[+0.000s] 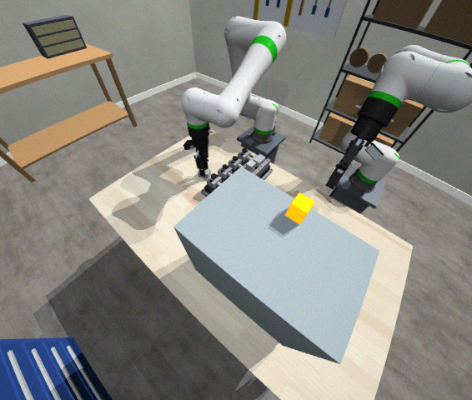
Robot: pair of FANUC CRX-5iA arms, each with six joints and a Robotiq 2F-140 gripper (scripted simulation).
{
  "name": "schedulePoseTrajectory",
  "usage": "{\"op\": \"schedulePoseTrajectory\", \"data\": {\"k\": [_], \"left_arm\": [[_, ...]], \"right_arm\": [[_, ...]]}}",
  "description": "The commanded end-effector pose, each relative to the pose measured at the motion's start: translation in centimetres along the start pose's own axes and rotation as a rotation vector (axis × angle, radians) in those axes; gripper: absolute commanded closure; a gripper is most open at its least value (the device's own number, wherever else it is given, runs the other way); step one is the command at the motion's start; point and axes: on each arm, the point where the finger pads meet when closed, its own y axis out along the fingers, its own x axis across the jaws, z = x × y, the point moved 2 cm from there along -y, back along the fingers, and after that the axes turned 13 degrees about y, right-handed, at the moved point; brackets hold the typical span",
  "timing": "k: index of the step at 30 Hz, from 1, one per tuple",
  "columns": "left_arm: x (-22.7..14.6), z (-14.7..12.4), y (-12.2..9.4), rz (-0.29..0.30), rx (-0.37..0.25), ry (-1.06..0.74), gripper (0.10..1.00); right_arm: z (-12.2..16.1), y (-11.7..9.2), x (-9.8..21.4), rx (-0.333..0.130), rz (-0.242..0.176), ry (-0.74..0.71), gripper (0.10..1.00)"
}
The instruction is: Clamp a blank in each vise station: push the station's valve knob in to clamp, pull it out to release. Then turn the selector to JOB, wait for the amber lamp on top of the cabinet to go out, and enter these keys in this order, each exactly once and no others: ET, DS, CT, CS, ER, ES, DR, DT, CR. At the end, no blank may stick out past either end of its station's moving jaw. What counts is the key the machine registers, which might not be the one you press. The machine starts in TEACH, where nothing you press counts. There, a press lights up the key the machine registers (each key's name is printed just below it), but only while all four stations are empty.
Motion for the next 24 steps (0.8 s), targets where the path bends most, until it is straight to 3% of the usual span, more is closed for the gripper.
{"op": "schedulePoseTrajectory", "data": {"k": [1,5,6,9,11,13,14,16,24], "left_arm": [[0.1,0.0,-0.1,-0.002,0.0,0.0,0.098],[0.1,0.0,-0.1,-0.002,0.0,0.0,0.098],[0.1,0.0,-0.1,-0.002,0.0,0.0,0.098],[0.1,0.0,-0.1,-0.002,0.0,0.0,0.098],[0.1,0.0,-0.1,-0.002,0.0,0.0,0.098],[0.1,0.0,-0.1,-0.002,0.0,0.0,0.098],[0.1,0.0,-0.1,-0.002,0.0,0.0,0.098],[0.1,0.0,-0.1,-0.002,0.0,0.0,0.098],[0.1,0.0,-0.1,-0.002,0.0,0.0,0.098]], "right_arm": [[0.0,-0.1,-0.1,0.001,0.002,0.0,0.999],[0.0,-0.2,-0.1,0.001,0.002,0.0,0.999],[0.0,-1.1,-0.1,0.001,0.002,0.0,0.999],[0.0,-8.1,0.0,0.001,0.002,0.0,0.999],[0.0,-10.4,0.0,0.001,0.002,0.0,0.999],[0.0,-10.4,0.0,0.001,0.002,0.0,0.999],[0.0,-14.5,0.0,0.001,0.002,0.0,0.999],[0.0,-16.4,0.0,0.001,0.002,0.0,0.999],[-0.1,-16.4,-0.1,0.001,0.002,-0.009,0.999]]}}
